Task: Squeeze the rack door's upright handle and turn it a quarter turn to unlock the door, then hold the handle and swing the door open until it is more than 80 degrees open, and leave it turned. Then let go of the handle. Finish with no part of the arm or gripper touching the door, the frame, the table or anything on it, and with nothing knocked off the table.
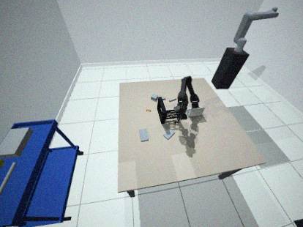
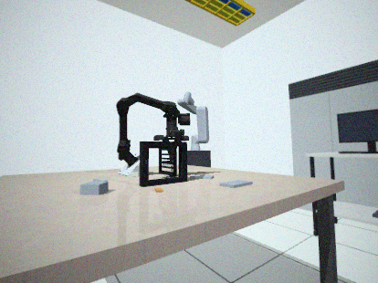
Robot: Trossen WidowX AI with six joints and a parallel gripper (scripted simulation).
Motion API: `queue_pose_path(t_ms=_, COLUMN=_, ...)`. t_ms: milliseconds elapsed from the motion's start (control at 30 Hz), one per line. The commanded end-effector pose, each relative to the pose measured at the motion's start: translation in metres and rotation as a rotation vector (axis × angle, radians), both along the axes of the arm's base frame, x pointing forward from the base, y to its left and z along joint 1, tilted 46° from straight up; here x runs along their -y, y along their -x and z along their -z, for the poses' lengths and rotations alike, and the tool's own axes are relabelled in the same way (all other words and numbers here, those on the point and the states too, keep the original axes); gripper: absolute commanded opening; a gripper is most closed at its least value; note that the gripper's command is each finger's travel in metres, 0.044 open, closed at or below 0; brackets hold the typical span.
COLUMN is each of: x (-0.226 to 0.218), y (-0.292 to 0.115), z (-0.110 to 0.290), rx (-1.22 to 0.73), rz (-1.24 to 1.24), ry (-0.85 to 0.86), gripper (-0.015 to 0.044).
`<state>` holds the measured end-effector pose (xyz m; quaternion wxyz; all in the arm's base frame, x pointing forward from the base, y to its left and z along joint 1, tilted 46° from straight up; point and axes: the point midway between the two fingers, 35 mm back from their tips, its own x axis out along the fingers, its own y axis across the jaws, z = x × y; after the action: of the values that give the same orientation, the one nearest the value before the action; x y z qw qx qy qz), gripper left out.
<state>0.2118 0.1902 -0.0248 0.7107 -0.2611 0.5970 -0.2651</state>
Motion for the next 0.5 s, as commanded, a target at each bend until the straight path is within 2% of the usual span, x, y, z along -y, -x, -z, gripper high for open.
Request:
queue_pose_path(t_ms=0, x=-0.0003, y=0.0, z=-0.0001, rx=0.006, rz=0.008, ry=-0.003, gripper=0.0123)
queue_pose_path(t_ms=200, x=-0.0003, y=0.0, z=-0.0001, rx=0.006, rz=0.008, ry=-0.003, gripper=0.028)
queue_pose_path(t_ms=467, x=-0.0057, y=0.0005, z=-0.0048, rx=0.006, rz=0.008, ry=-0.003, gripper=0.0289)
